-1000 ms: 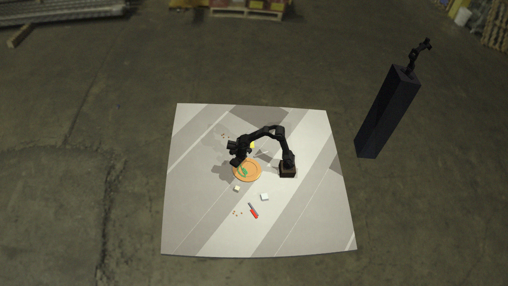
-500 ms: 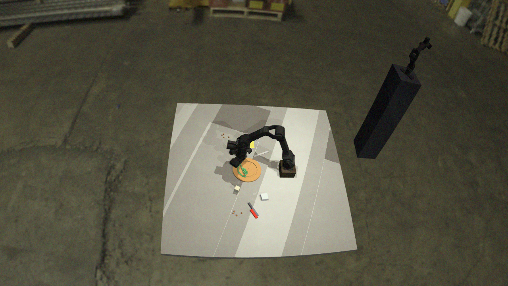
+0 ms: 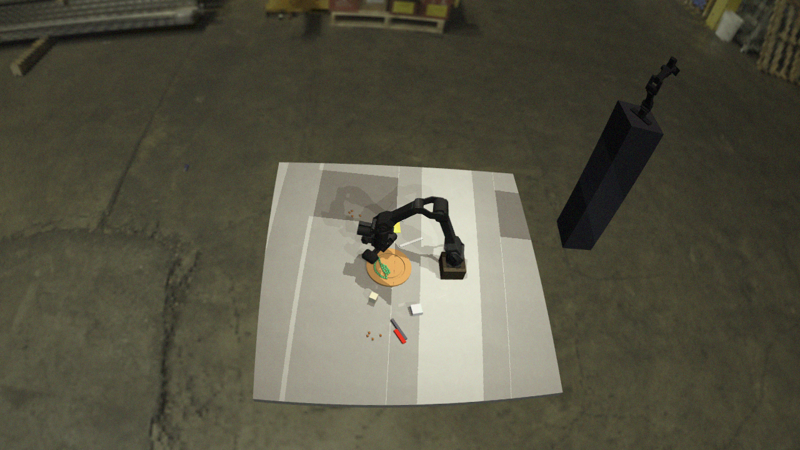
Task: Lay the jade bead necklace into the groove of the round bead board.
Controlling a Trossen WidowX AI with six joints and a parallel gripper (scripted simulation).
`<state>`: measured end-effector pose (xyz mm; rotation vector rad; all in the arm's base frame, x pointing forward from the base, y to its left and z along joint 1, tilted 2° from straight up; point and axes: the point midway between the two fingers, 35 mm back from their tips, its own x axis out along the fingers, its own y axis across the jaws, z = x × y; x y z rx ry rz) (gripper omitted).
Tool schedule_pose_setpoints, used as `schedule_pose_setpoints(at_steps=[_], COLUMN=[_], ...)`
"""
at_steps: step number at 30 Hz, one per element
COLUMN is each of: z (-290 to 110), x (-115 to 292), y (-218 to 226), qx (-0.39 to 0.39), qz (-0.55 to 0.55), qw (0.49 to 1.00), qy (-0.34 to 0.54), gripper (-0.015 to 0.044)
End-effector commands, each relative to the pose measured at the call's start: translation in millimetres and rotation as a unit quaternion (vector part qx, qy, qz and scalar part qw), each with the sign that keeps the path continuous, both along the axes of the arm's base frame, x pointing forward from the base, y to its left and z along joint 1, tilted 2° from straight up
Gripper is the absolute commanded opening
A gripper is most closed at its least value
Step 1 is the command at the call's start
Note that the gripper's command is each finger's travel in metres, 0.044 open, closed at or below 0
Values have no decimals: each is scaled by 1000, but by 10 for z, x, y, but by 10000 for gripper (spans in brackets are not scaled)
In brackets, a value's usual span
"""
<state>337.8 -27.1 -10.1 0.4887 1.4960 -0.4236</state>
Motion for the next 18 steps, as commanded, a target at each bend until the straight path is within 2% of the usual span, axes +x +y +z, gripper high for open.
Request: schedule_pose_setpoints(at_steps=[1,18], z=[5,41], x=[0,-1], y=[0,-2], qx=[0,2], qz=[0,2], qw=[1000,1000], qy=[0,2], gripper=[440,440])
